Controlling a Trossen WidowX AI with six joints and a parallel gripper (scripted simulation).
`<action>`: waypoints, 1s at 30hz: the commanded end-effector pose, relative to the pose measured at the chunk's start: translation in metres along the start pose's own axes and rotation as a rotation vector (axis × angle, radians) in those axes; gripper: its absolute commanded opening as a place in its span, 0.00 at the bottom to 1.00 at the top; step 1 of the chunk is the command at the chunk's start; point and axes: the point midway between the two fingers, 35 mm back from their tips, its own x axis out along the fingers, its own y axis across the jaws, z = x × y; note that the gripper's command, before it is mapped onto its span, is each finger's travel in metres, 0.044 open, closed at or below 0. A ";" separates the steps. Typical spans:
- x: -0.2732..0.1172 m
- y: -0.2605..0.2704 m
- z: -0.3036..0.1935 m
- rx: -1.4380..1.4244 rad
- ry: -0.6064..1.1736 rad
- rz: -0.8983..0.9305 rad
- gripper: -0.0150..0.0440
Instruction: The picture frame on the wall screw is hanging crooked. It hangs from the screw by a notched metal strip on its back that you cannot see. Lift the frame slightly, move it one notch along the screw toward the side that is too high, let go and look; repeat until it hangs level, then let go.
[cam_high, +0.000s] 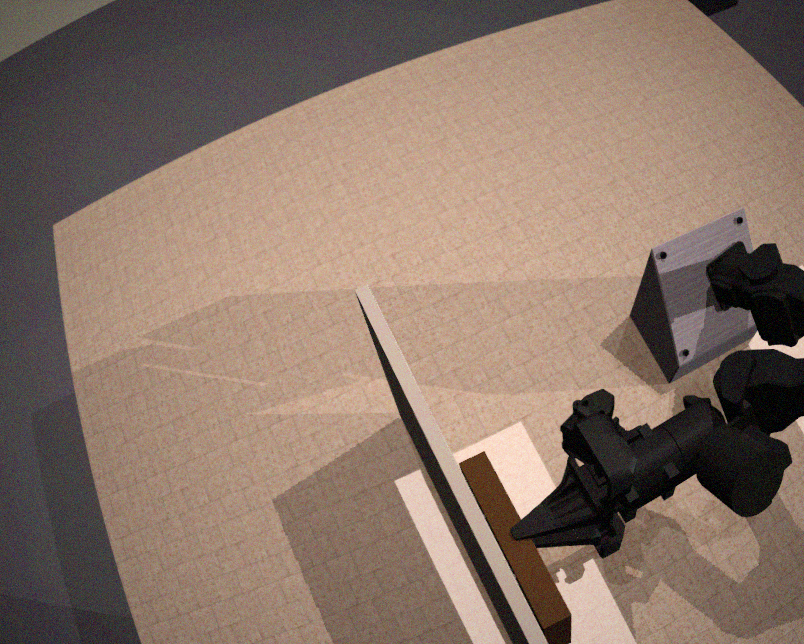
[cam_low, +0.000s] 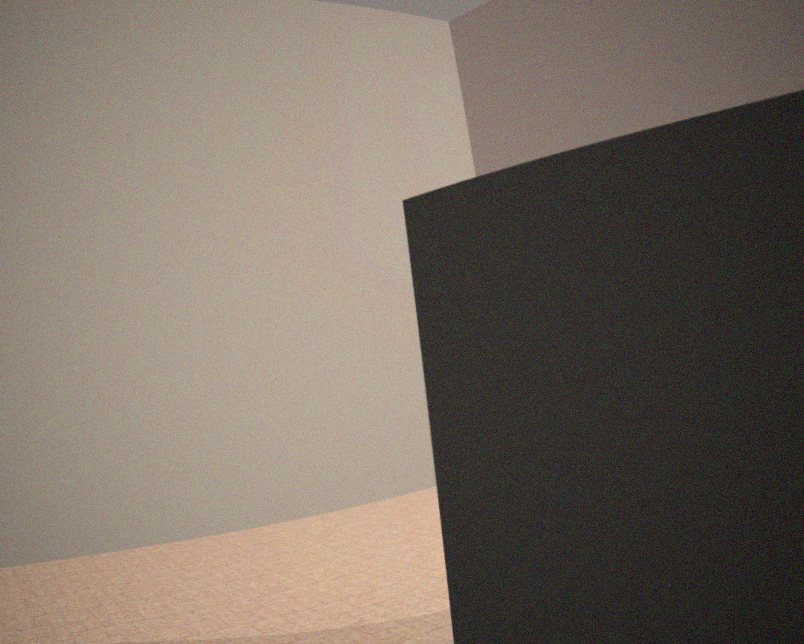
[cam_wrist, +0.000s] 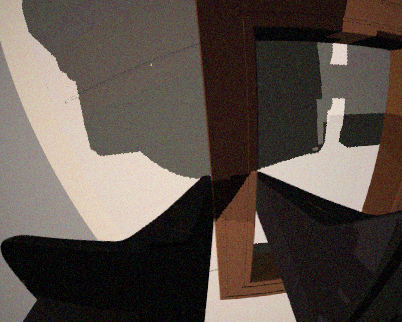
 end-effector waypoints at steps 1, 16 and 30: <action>0.000 0.007 -0.007 0.006 0.010 0.026 0.25; 0.000 0.005 -0.007 0.006 0.010 0.026 0.25; 0.000 0.004 -0.006 0.006 0.010 0.026 0.25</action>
